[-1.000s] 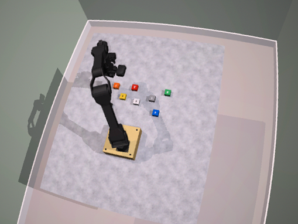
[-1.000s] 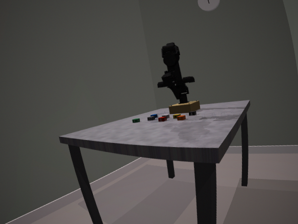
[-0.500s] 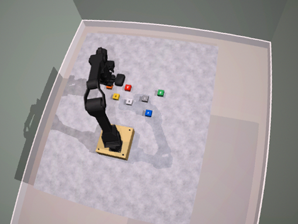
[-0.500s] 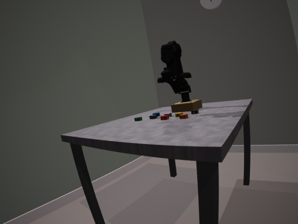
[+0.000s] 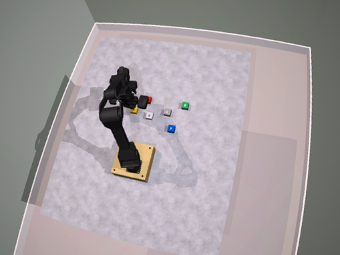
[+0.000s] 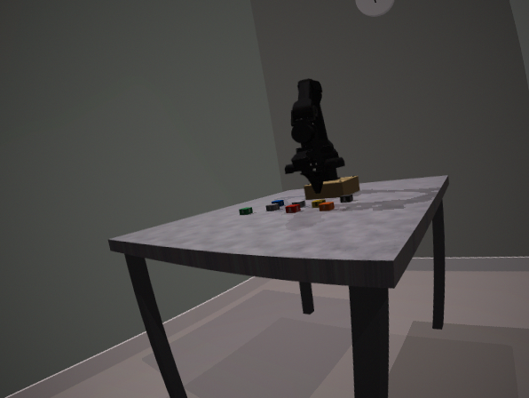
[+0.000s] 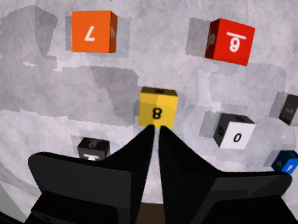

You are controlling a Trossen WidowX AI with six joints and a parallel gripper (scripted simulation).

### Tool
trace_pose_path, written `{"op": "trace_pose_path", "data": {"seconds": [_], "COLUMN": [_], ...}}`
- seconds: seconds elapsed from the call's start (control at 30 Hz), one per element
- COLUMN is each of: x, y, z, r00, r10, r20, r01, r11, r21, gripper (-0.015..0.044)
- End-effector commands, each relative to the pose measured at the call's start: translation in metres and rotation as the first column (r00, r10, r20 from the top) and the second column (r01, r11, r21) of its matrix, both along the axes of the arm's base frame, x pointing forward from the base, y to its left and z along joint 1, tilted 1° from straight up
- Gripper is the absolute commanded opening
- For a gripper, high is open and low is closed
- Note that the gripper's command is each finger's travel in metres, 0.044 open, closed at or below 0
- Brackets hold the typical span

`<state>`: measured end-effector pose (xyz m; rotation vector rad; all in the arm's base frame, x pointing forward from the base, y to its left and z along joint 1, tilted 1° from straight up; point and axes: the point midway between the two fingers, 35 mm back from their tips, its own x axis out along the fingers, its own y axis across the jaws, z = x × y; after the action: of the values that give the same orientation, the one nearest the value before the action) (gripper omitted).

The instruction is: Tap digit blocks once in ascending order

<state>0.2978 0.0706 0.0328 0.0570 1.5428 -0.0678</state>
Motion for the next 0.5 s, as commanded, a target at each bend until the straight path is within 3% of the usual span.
{"op": "trace_pose_path", "data": {"seconds": [0.0,0.47], "x": [0.004,0.005], "y": [0.001,0.001], "z": [0.002,-0.019], "r00": [1.0,1.0], "r10": [0.003,0.003], "r20": [0.024,0.024], "r01": [-0.003,-0.003], "r11": [1.0,1.0], "r21": [0.005,0.004], "gripper": [0.002,0.002]}}
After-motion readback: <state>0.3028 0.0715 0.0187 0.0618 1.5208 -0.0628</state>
